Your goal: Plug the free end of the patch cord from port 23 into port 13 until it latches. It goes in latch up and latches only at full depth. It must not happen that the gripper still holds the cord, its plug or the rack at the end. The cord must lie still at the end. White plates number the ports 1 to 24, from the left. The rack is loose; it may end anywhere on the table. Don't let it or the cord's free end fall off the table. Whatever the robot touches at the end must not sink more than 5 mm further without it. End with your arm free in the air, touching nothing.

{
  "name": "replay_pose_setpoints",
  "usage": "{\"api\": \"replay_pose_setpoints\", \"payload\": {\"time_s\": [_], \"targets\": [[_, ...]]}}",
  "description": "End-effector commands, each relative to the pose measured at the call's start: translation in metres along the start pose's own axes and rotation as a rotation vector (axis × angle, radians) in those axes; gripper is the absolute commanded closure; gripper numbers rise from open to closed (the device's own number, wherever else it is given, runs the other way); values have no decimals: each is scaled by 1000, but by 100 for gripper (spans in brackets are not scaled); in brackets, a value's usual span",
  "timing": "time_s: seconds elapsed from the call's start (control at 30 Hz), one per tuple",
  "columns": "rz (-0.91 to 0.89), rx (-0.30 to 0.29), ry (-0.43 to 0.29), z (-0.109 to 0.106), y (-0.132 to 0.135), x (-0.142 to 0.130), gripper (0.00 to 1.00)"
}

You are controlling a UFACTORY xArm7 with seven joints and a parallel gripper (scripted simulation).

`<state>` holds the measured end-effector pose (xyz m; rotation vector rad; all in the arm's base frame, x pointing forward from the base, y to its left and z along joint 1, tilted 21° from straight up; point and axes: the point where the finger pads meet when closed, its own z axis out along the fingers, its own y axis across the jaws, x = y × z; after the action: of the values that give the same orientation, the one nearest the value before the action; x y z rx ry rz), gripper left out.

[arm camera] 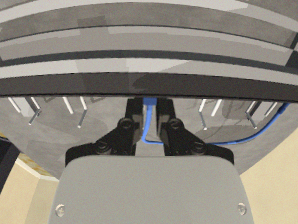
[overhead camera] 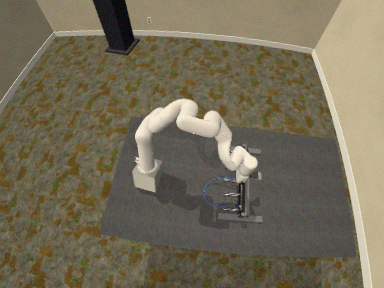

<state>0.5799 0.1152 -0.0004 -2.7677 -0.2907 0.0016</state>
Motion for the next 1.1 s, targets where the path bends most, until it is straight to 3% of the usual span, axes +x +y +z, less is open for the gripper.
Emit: {"api": "replay_pose_setpoints", "payload": {"time_s": [0.0,1.07], "targets": [[0,-2,7,-3,1,3,100],[0,-2,-2,-3,1,4,100]]}}
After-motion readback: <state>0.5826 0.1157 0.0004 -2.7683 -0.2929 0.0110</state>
